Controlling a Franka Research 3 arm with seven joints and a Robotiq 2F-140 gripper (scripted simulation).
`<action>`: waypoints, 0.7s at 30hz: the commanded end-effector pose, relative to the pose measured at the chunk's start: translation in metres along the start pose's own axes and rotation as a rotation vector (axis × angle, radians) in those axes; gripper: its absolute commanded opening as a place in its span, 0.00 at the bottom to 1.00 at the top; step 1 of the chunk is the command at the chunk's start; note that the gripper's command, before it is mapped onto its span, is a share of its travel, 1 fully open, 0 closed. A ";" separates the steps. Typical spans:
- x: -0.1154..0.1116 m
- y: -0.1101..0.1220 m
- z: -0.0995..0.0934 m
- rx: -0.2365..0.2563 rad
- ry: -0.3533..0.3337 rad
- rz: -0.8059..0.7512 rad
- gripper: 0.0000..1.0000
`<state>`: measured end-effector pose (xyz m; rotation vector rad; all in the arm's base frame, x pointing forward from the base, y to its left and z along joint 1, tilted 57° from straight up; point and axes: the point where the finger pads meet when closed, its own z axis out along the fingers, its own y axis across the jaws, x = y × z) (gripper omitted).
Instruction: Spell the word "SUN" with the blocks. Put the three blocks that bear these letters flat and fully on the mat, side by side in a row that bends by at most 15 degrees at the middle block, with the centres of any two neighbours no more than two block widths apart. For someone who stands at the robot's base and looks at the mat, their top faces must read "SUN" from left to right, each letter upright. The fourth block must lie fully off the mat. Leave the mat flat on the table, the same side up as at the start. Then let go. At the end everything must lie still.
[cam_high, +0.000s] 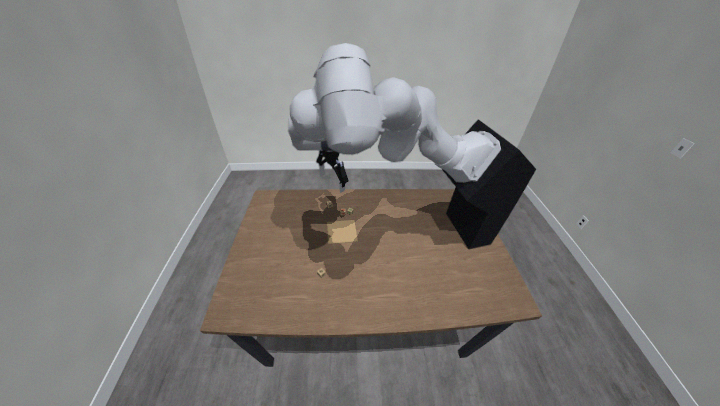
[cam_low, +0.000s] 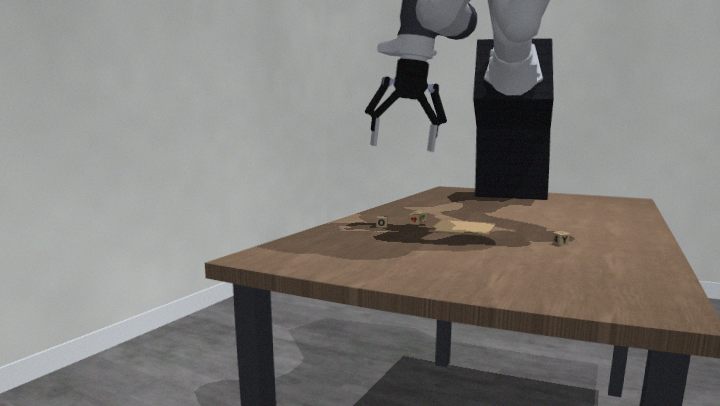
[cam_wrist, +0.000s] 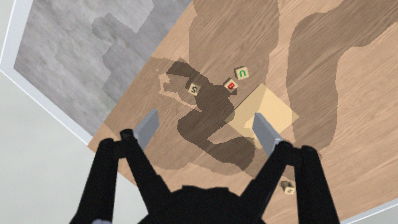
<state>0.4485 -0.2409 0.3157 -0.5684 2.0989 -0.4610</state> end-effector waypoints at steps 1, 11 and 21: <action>0.000 -0.003 -0.005 0.005 -0.001 -0.139 1.00; -0.002 -0.012 -0.017 0.025 -0.001 -0.291 1.00; -0.003 -0.019 -0.025 0.041 -0.002 -0.430 1.00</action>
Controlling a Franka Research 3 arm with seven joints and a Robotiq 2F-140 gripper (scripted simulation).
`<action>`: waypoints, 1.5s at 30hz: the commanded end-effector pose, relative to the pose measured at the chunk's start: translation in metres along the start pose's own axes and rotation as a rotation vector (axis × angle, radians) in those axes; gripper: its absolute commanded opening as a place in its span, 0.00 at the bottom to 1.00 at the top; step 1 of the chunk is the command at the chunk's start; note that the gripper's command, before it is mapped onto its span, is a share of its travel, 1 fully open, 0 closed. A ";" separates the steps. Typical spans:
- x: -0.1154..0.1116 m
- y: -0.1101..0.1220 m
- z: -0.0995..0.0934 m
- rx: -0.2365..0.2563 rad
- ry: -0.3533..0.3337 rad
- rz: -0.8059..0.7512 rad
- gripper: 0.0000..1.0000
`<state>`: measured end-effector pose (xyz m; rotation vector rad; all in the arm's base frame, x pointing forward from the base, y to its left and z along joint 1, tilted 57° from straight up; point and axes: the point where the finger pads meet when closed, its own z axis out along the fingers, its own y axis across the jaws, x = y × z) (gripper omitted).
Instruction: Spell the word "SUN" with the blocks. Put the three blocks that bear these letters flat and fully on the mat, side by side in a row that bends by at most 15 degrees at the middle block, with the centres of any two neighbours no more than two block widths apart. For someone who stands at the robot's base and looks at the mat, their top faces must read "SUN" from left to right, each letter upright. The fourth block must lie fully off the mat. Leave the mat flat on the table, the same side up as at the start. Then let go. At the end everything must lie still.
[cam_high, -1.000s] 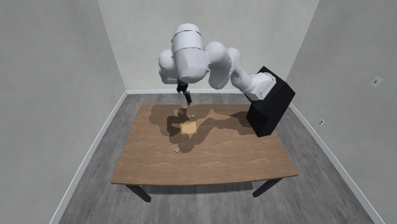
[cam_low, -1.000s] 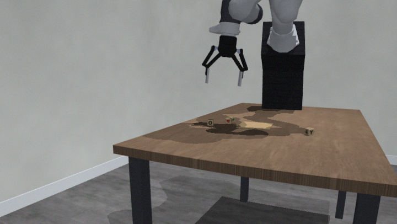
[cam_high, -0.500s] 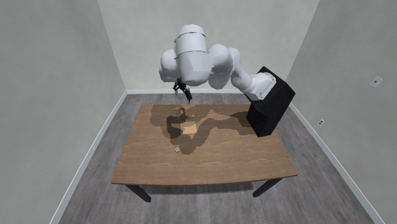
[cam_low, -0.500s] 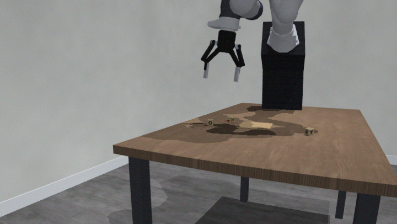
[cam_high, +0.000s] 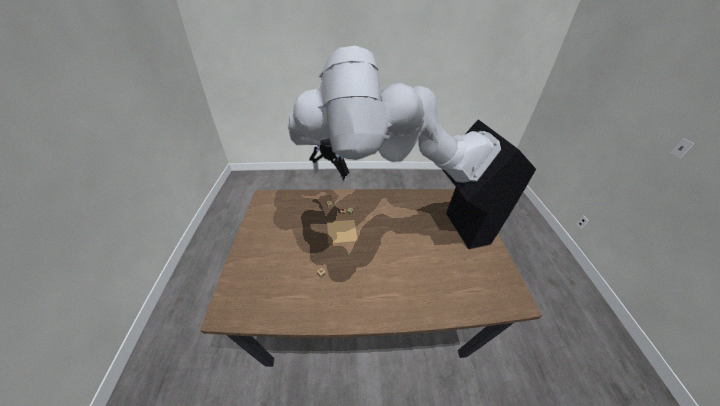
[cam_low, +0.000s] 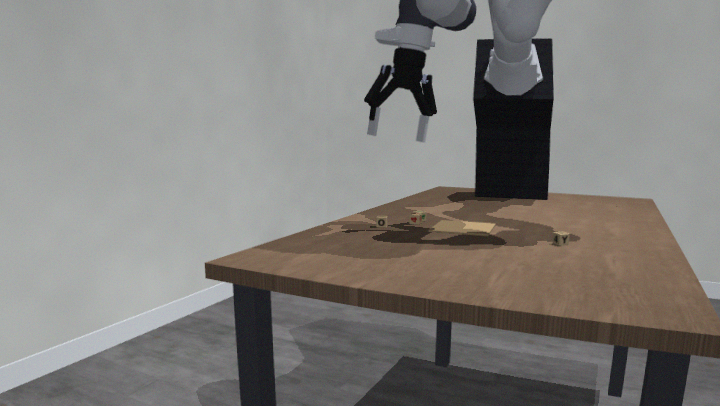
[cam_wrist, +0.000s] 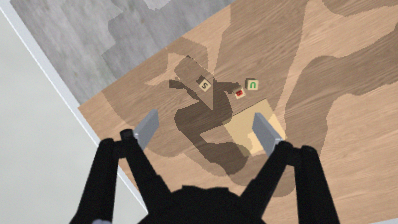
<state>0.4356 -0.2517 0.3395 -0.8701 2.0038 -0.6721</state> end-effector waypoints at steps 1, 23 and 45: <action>0.001 -0.002 -0.003 0.003 -0.003 -0.139 1.00; 0.008 -0.011 -0.012 0.031 -0.008 -0.431 1.00; 0.016 -0.010 -0.007 0.043 -0.019 -0.679 1.00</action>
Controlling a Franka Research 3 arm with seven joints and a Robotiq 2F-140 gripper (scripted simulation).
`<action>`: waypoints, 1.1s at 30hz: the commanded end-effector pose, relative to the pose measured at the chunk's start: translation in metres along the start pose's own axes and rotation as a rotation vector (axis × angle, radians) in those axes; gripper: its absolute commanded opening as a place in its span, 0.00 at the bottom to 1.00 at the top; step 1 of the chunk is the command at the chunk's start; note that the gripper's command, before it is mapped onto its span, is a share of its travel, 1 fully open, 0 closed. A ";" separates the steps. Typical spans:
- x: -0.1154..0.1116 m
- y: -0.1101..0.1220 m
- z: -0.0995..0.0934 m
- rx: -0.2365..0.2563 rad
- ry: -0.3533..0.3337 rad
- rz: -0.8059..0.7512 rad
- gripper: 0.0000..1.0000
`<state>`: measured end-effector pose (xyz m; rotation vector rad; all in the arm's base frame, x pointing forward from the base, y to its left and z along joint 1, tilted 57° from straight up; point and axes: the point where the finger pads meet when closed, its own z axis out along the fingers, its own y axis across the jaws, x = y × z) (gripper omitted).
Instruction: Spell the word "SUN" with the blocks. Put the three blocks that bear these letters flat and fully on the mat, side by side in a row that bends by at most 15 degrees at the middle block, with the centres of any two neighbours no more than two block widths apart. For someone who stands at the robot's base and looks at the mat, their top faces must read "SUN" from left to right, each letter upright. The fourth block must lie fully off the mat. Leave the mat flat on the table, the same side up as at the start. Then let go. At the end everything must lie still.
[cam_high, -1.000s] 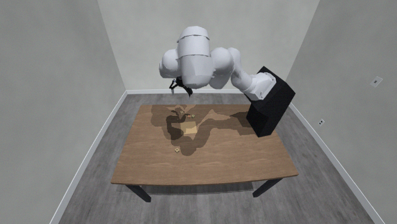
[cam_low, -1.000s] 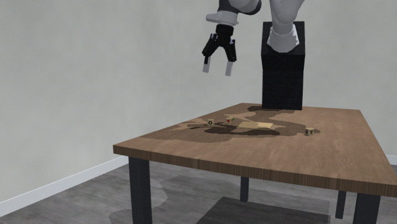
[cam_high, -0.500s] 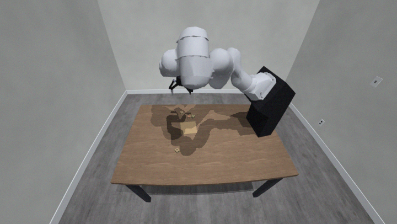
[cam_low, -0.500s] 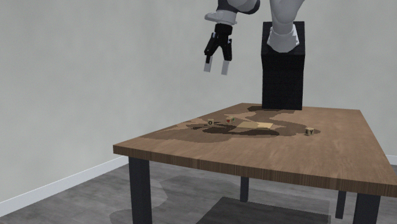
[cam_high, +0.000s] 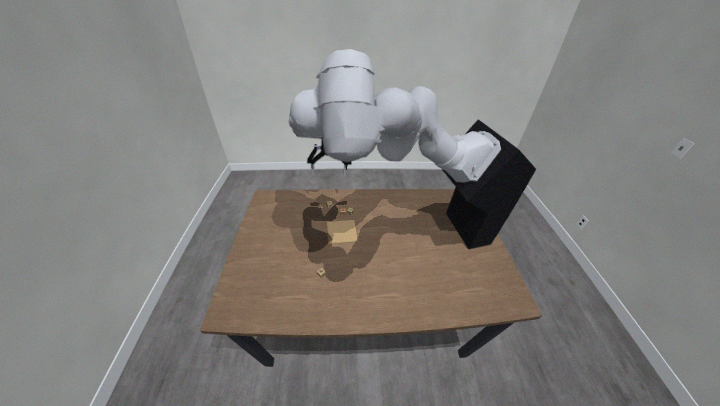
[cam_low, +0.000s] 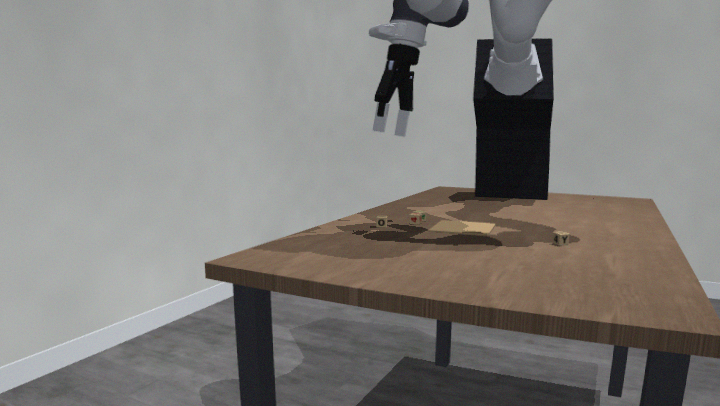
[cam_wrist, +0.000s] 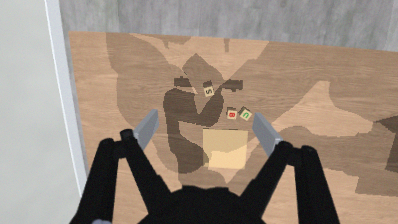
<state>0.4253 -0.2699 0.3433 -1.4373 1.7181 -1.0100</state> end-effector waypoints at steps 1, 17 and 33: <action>-0.001 0.002 0.003 0.004 -0.007 -0.139 1.00; -0.001 0.012 0.014 0.007 -0.022 -0.302 1.00; -0.006 0.030 0.032 0.006 -0.049 -0.498 1.00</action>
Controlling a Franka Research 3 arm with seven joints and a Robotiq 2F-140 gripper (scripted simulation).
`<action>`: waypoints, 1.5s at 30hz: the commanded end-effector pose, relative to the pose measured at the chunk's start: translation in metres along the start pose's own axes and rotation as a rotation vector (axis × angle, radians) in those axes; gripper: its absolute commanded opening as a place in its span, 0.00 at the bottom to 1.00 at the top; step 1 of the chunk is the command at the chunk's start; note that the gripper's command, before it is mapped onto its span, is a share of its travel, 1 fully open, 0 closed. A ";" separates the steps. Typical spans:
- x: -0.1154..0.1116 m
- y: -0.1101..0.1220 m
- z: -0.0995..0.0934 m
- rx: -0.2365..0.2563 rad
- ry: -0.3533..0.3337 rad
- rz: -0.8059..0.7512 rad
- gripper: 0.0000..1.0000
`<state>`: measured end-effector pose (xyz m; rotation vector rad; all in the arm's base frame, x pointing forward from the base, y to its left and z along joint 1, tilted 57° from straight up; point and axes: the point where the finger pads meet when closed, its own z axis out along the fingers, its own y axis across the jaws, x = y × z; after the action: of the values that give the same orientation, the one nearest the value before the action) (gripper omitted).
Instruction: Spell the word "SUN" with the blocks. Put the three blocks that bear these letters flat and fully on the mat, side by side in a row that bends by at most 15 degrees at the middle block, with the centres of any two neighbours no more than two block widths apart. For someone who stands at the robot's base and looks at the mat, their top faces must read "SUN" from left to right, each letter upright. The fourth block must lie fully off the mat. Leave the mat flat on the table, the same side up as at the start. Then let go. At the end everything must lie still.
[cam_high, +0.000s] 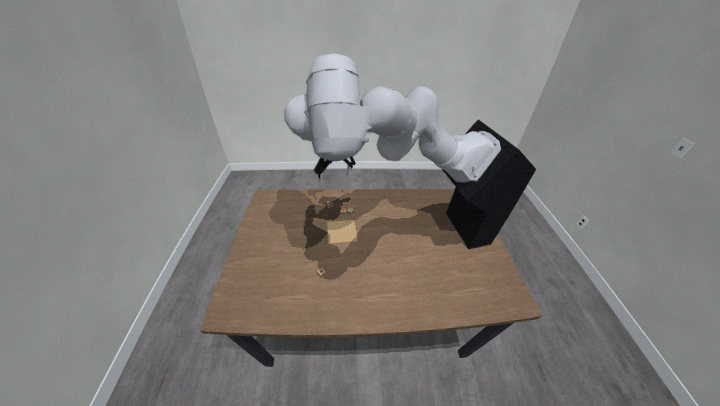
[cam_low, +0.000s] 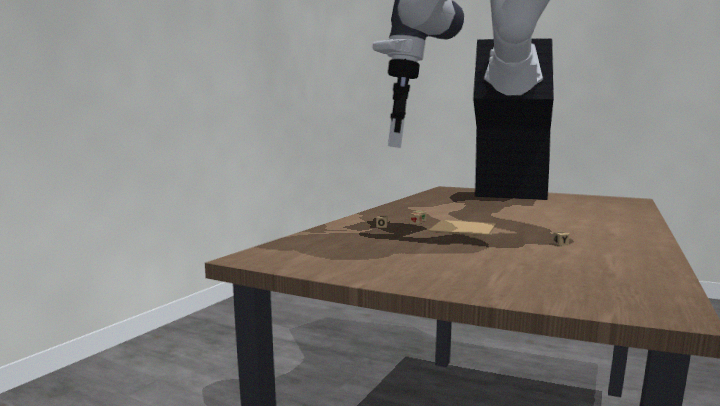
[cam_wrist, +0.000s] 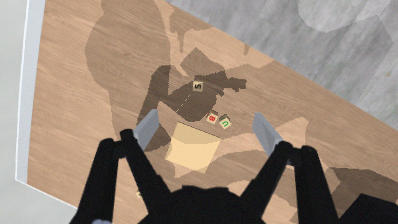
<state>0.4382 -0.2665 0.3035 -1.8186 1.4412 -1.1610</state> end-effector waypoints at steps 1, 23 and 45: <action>-0.001 0.000 0.003 0.006 -0.003 -0.116 1.00; -0.032 0.025 0.038 0.005 -0.059 -0.395 1.00; -0.076 0.053 0.072 0.010 -0.127 -0.657 1.00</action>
<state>0.4673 -0.2217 0.2064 -2.3246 0.9052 -1.2610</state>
